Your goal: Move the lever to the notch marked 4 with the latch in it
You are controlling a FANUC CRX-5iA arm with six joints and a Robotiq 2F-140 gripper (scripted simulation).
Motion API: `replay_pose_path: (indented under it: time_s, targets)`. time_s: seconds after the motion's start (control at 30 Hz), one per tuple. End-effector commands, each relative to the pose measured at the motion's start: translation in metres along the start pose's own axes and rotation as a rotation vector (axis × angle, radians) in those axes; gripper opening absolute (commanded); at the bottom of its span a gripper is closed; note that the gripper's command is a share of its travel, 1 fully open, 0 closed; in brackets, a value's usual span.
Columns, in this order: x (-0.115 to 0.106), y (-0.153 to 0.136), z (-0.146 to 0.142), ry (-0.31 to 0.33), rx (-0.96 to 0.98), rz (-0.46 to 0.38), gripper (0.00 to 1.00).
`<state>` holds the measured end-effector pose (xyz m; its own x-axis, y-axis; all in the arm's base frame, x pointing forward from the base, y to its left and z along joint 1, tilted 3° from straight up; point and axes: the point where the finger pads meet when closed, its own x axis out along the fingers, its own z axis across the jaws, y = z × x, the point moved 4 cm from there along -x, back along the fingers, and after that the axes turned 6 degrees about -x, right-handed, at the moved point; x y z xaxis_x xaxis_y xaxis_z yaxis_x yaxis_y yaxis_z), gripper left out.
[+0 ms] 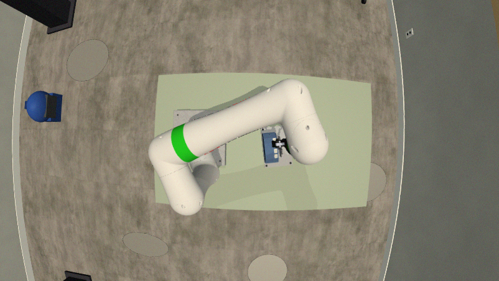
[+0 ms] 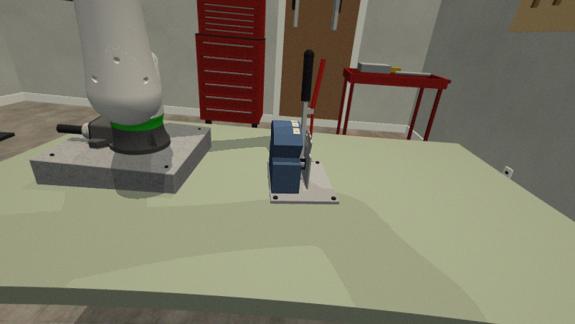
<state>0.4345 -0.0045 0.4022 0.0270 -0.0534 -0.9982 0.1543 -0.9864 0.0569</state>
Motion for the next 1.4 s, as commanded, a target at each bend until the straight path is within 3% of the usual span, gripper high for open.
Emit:
replay_pose_path:
  time_s: [0.0, 1.37]
  targets:
    - [0.0, 0.0, 0.0, 0.0, 0.0, 0.0, 0.57]
    - [0.023, 0.0, -0.001, 0.0, 0.0, 0.0, 0.57]
